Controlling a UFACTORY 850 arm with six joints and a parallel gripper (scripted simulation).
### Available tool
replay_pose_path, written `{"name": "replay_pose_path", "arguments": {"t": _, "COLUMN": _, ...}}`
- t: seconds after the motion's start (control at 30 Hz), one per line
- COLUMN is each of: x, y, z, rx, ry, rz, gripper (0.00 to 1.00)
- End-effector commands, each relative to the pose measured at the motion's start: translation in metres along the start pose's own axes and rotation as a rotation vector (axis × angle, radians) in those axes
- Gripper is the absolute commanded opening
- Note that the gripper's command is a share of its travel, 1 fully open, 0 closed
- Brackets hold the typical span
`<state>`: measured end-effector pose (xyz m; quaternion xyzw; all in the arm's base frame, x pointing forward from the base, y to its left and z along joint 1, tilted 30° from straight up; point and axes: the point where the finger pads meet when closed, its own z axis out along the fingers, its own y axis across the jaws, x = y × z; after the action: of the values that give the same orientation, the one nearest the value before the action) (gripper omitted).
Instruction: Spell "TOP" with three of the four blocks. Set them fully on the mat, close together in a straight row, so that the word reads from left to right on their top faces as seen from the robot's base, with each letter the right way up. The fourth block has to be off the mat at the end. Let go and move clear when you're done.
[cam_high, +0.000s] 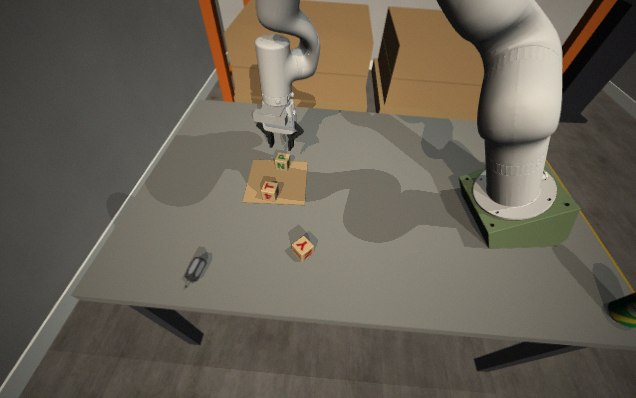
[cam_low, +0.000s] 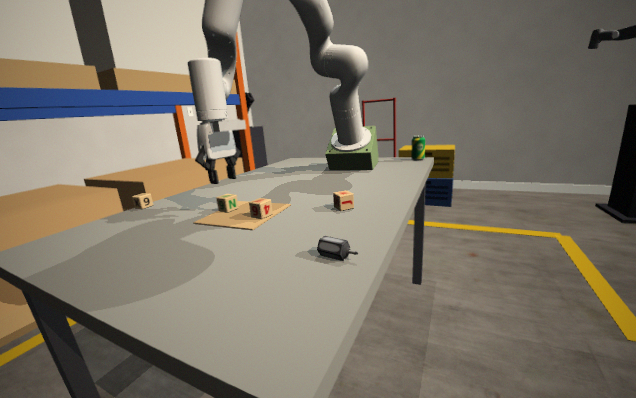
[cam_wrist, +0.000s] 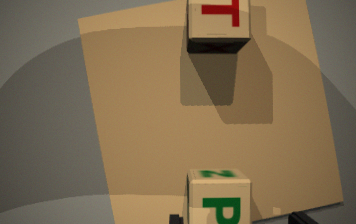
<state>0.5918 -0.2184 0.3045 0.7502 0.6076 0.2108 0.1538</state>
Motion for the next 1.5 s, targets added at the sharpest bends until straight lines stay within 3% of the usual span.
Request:
{"name": "replay_pose_path", "arguments": {"t": 0.0, "x": 0.0, "y": 0.001, "z": -0.003, "rx": 0.0, "ry": -0.001, "rz": 0.0, "gripper": 1.0}}
{"name": "replay_pose_path", "arguments": {"t": 0.8, "x": -0.006, "y": 0.006, "z": -0.002, "rx": -0.001, "ry": 0.001, "rz": -0.003, "gripper": 1.0}}
{"name": "replay_pose_path", "arguments": {"t": 0.93, "x": -0.058, "y": 0.044, "z": 0.001, "rx": -0.006, "ry": 0.009, "rz": -0.028, "gripper": 1.0}}
{"name": "replay_pose_path", "arguments": {"t": 1.13, "x": -0.122, "y": 0.076, "z": 0.003, "rx": -0.011, "ry": 0.013, "rz": -0.057, "gripper": 1.0}}
{"name": "replay_pose_path", "arguments": {"t": 1.2, "x": -0.122, "y": 0.076, "z": 0.003, "rx": -0.011, "ry": 0.013, "rz": -0.057, "gripper": 1.0}}
{"name": "replay_pose_path", "arguments": {"t": 1.23, "x": -0.154, "y": 0.086, "z": 0.003, "rx": -0.012, "ry": 0.013, "rz": -0.071, "gripper": 1.0}}
{"name": "replay_pose_path", "arguments": {"t": 1.47, "x": -0.236, "y": 0.1, "z": 0.0, "rx": -0.011, "ry": 0.01, "rz": -0.105, "gripper": 1.0}}
